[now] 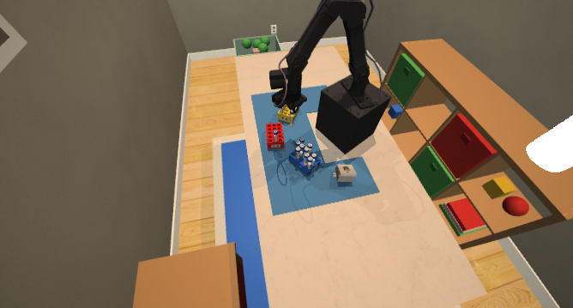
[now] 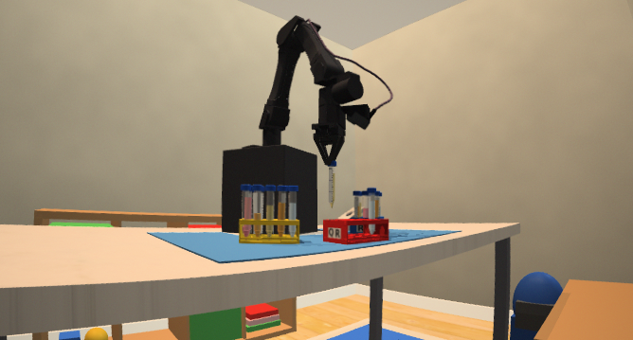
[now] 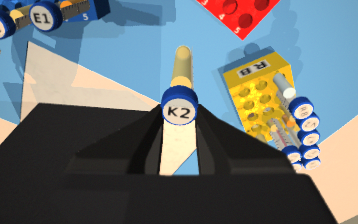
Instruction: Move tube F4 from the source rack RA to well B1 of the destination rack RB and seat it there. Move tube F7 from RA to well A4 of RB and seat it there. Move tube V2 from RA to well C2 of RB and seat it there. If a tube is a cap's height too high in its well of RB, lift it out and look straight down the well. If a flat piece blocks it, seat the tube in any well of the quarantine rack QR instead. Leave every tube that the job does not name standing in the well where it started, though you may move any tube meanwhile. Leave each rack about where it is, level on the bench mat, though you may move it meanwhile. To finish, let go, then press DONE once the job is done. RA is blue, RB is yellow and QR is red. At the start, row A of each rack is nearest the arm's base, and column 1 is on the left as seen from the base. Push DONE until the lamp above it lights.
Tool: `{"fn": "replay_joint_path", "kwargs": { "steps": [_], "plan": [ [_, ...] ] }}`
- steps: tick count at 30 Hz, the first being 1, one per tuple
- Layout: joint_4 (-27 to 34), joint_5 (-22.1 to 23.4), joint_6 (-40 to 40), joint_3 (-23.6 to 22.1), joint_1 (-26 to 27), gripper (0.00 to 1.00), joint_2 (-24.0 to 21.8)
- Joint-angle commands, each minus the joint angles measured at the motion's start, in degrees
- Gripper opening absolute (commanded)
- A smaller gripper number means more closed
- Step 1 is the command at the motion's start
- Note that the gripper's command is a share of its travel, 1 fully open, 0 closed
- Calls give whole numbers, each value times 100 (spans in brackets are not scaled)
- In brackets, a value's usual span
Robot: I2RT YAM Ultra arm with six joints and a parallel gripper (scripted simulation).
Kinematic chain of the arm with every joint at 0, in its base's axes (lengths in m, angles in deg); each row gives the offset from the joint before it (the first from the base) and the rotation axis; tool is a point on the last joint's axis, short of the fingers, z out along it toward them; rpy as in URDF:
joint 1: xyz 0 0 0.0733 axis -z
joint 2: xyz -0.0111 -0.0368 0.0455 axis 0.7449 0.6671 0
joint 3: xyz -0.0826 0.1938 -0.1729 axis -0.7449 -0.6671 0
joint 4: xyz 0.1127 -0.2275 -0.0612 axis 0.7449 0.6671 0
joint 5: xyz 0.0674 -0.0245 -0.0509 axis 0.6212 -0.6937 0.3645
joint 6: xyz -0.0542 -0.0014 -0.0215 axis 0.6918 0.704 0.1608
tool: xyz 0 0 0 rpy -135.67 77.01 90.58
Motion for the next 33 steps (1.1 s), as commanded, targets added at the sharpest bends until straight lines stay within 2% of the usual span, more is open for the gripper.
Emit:
{"fn": "replay_joint_path", "kwargs": {
  "steps": [1,6,9,10,33],
  "plan": [
    [-124,56,-864,91,-44,0,-138],
    [-132,52,-1773,89,-44,0,-102],
    [-133,38,-1799,88,-52,0,-103],
    [-143,4,-1795,-126,95,0,-168],
    [-394,30,-439,-872,1388,0,-684]
  ]
}}
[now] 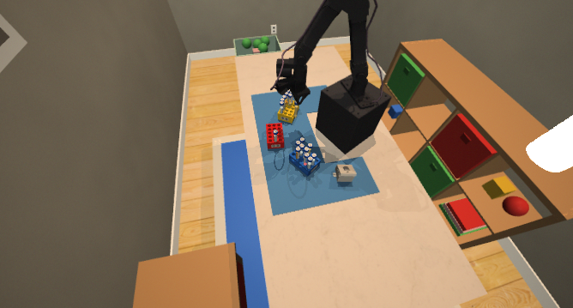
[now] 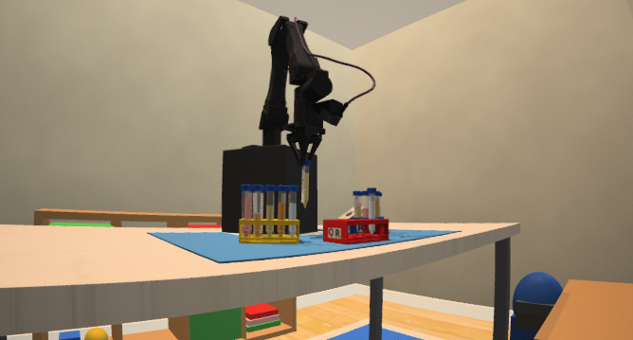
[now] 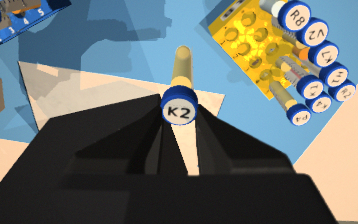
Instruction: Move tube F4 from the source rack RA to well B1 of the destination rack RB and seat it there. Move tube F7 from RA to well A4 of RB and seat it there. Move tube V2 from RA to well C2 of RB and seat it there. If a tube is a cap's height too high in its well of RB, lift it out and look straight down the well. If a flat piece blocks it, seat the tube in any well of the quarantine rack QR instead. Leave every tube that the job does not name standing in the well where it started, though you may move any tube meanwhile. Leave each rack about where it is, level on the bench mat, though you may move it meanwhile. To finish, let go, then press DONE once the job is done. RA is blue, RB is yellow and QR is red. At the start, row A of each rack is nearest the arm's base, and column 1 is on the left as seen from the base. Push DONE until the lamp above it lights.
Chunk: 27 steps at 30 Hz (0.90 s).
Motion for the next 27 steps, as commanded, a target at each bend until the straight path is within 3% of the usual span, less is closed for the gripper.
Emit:
{"fn": "replay_joint_path", "kwargs": {
  "steps": [1,20,21,27],
  "plan": [
    [-117,28,360,-143,253,0,-189],
    [-195,59,1578,-377,1472,0,-397],
    [-127,62,1594,-138,1486,0,-288],
    [-4,77,1615,19,1442,0,-64]
  ]
}}
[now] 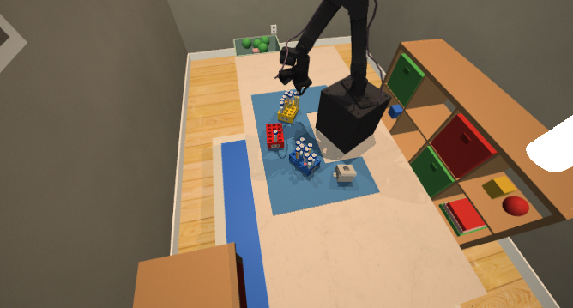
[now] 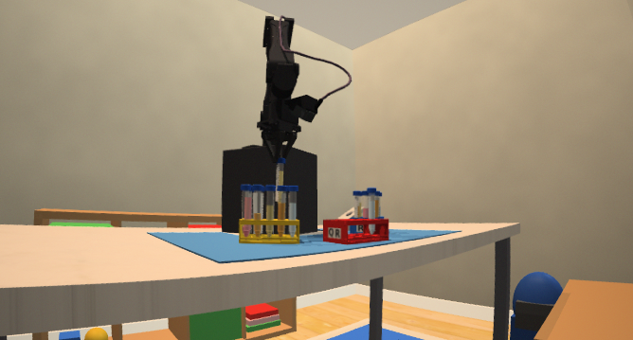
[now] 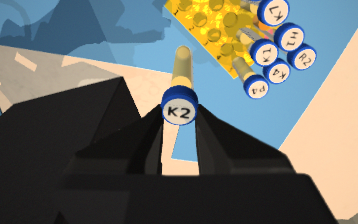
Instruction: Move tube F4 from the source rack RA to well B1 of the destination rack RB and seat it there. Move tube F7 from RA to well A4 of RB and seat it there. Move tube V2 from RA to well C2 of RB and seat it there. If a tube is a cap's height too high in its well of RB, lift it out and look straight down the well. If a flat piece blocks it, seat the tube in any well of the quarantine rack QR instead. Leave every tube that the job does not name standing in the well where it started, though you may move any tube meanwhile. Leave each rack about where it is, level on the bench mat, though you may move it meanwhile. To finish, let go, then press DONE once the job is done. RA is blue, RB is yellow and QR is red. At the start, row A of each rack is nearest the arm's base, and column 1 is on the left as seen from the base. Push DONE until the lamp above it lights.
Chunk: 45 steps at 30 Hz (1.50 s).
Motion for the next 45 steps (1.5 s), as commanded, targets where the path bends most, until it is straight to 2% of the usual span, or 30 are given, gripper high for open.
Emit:
{"fn": "replay_joint_path", "kwargs": {
  "steps": [1,41,45],
  "plan": [
    [107,36,117,179,6,0,116],
    [636,40,189,1711,137,0,1104],
    [575,11,154,1603,79,0,1009]
  ]
}}
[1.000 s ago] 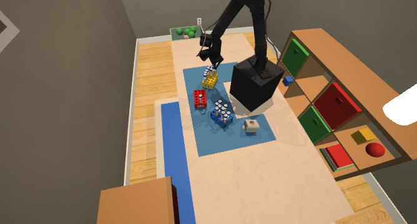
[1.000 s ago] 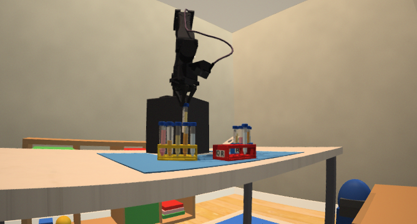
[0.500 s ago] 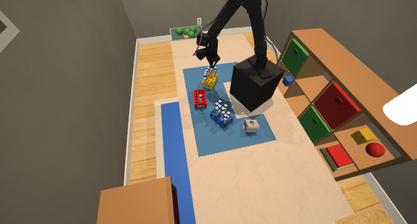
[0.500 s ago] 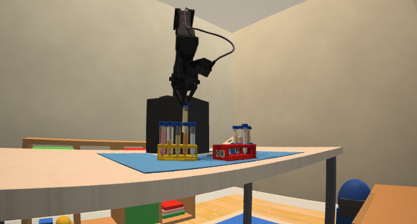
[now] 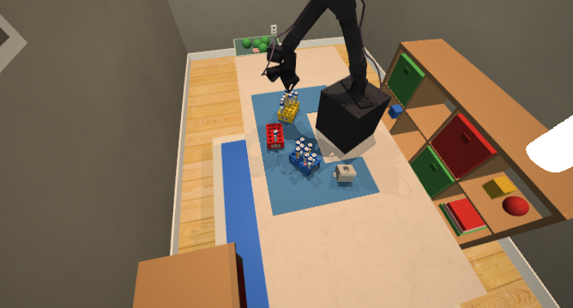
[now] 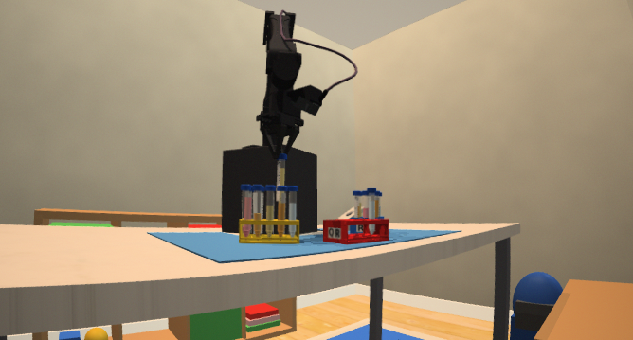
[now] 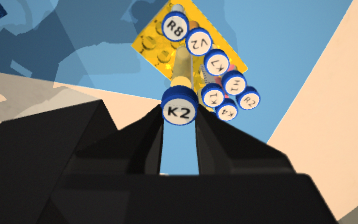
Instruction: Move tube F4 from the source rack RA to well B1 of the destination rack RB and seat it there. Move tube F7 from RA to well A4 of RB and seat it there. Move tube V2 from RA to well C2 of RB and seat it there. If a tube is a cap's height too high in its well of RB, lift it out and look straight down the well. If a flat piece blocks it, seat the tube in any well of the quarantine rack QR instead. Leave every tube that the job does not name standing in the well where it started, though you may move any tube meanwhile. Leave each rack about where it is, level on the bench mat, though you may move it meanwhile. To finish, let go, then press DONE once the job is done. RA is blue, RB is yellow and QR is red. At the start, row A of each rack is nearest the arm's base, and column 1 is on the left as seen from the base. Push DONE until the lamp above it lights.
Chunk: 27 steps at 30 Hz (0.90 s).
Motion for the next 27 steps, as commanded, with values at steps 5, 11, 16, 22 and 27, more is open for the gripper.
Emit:
{"fn": "replay_joint_path", "kwargs": {
  "steps": [5,11,16,22,27],
  "plan": [
    [90,11,12,76,18,0,4],
    [90,11,12,76,18,0,4],
    [90,11,12,76,18,0,4],
    [134,40,4,-124,28,0,-100],
    [-11,39,-21,-198,-6,0,-189]
  ]
}}
